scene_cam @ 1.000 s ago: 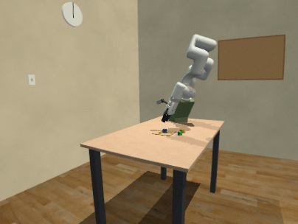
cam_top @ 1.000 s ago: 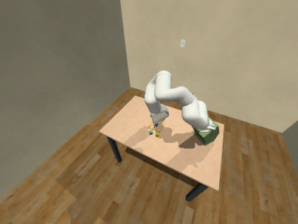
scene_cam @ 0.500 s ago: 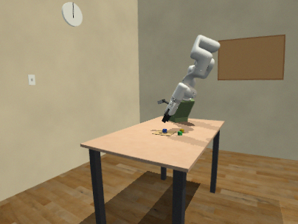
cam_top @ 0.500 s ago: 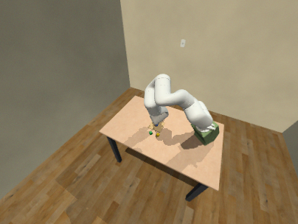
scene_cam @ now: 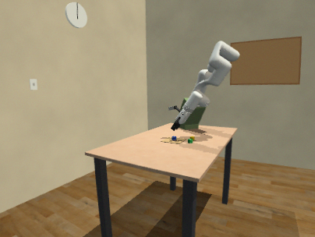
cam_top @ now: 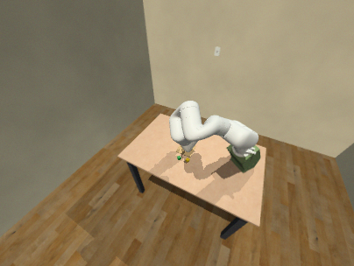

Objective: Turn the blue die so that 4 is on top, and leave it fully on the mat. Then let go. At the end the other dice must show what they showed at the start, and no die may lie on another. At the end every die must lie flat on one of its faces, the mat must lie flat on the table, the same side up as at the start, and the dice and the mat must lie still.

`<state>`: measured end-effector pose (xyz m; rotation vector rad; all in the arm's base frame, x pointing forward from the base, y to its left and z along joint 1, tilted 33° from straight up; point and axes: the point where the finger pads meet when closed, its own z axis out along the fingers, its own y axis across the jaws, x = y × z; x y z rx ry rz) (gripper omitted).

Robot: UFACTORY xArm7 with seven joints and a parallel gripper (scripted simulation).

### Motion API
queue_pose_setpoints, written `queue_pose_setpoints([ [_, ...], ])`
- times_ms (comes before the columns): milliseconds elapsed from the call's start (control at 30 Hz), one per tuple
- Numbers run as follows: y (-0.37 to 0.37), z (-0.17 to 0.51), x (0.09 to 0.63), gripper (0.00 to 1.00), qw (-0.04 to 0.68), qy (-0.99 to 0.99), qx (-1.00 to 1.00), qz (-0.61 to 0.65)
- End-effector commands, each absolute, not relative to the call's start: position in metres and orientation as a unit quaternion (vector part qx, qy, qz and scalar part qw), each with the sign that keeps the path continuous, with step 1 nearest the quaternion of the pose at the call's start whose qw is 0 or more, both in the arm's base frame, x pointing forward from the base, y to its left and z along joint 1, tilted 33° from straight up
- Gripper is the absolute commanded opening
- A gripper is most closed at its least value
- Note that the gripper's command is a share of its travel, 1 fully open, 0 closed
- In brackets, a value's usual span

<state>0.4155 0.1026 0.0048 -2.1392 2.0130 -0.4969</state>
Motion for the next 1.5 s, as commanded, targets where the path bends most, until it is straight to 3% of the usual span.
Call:
queue_pose_setpoints([
  [0, 0.103, 0.008, 0.418, 0.42, 0.020, 0.683, -0.704, -0.194],
  [1467, 0.115, 0.006, 0.425, 0.42, 0.016, 0.682, -0.699, -0.215],
])
